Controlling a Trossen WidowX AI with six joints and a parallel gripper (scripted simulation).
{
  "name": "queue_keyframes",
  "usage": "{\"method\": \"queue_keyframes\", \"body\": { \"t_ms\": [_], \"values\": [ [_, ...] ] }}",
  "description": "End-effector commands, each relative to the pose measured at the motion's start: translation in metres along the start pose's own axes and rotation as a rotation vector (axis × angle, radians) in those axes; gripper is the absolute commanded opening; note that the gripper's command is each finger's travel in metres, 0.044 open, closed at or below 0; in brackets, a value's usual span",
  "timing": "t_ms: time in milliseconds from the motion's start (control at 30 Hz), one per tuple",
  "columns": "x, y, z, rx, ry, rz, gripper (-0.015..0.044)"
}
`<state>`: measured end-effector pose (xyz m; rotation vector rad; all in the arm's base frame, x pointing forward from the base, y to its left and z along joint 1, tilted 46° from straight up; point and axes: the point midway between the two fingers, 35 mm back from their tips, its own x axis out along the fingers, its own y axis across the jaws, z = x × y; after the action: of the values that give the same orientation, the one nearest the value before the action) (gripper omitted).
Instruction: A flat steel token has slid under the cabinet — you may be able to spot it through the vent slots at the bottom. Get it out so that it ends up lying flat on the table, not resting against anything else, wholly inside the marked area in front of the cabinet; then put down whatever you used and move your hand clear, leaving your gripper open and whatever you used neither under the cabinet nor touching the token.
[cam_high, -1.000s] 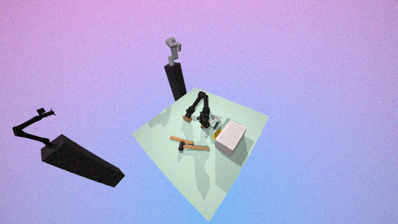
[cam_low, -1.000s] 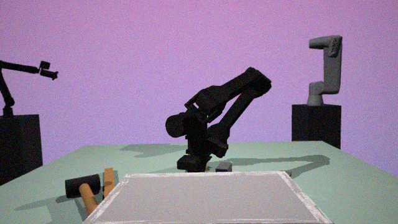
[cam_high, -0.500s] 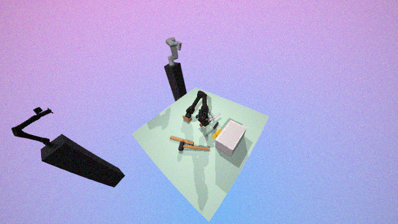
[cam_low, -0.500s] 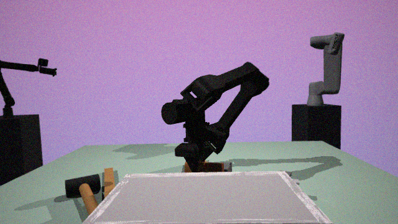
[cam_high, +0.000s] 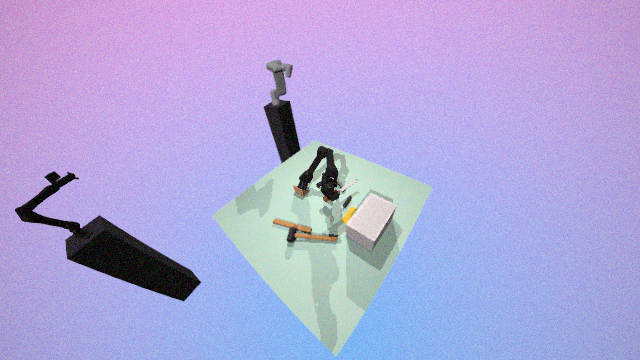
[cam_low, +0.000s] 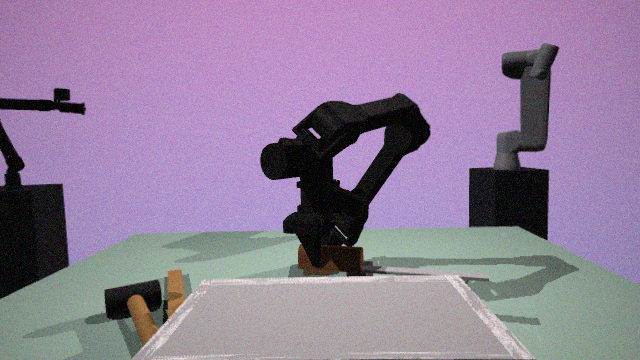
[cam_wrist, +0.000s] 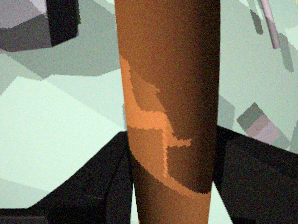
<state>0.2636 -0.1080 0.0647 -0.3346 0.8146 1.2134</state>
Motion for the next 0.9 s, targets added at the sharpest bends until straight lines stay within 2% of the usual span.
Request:
{"method": "queue_keyframes", "body": {
  "t_ms": [0,600,867],
  "values": [
    [-0.007,-0.004,0.0,0.002,-0.008,-0.005,0.0],
    [-0.043,-0.003,0.007,0.003,-0.007,-0.004,0.0],
    [-0.045,-0.003,0.001,0.015,-0.007,-0.004,0.0]
  ]
}}
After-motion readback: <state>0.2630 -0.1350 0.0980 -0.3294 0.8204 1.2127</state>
